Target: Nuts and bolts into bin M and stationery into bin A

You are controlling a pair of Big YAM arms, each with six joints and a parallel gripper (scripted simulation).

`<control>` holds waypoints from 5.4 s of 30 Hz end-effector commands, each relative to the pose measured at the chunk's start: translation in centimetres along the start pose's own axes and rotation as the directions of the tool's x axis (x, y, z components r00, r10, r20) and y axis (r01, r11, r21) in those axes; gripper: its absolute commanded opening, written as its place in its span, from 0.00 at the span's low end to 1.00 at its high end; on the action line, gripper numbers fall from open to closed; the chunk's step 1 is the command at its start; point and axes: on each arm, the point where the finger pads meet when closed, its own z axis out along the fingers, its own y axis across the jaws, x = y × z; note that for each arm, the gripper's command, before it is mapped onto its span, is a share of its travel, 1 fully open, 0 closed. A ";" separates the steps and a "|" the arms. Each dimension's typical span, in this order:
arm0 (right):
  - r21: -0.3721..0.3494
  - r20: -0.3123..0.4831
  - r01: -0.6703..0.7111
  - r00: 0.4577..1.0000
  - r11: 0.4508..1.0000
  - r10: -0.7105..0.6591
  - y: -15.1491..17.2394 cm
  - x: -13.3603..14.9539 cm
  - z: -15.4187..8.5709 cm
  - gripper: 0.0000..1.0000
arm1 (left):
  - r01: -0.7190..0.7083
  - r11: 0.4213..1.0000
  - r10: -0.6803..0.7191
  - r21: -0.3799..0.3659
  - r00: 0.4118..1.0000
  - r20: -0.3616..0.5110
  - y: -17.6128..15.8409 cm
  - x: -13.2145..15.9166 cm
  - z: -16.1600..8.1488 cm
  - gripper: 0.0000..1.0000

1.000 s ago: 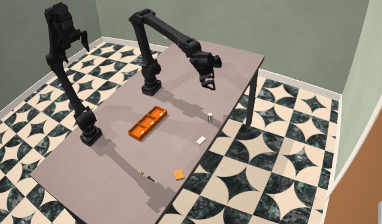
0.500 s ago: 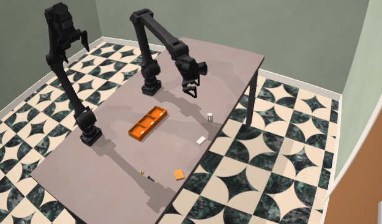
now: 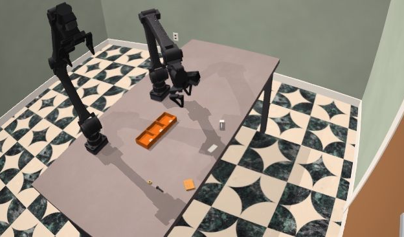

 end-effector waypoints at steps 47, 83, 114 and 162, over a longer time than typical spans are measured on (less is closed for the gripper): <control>0.002 -0.001 0.007 1.000 1.000 -0.007 -0.2 0.3 -0.5 1.00 | -0.163 0.985 0.172 0.058 0.958 -0.230 -2.7 16.3 -5.7 1.00; 0.002 -0.001 0.007 1.000 1.000 -0.007 -0.2 0.3 -0.5 1.00 | -0.228 0.971 0.237 0.066 0.944 -0.230 -3.9 16.1 0.1 1.00; 0.002 -0.001 0.007 1.000 1.000 -0.007 -0.2 0.3 -0.5 1.00 | -0.223 0.971 0.237 0.087 0.948 -0.213 -7.2 15.6 9.4 1.00; 0.002 -0.001 0.007 1.000 1.000 -0.007 -0.2 0.3 -0.5 1.00 | -0.225 0.967 0.244 0.117 0.951 -0.190 -7.7 12.7 -2.2 1.00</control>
